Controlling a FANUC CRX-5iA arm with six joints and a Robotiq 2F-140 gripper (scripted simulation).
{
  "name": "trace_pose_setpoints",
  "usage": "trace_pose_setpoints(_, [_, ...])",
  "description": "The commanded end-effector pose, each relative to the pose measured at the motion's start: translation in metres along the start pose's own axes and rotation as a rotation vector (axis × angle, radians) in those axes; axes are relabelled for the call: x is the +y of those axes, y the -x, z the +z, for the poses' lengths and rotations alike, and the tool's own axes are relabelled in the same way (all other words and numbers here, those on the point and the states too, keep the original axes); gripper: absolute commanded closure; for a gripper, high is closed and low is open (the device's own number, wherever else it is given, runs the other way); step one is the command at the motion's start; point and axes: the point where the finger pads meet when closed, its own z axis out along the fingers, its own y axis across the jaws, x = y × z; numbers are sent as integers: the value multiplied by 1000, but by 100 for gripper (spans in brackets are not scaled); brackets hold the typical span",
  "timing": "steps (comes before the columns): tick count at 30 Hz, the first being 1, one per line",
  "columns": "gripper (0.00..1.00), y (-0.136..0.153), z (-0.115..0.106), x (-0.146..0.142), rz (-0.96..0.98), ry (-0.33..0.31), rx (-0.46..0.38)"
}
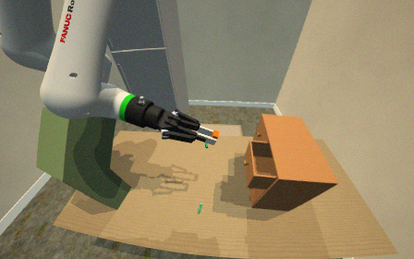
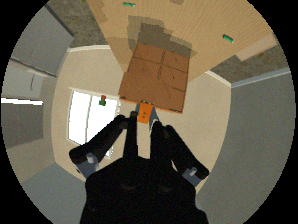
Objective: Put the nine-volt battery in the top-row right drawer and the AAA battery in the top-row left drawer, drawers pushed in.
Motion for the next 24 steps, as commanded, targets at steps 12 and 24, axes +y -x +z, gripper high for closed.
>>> trace_pose_setpoints(12, [86, 5, 15, 0, 0, 0, 0])
trace_pose_setpoints(24, [86, 15, 41, 0, 0, 0, 0])
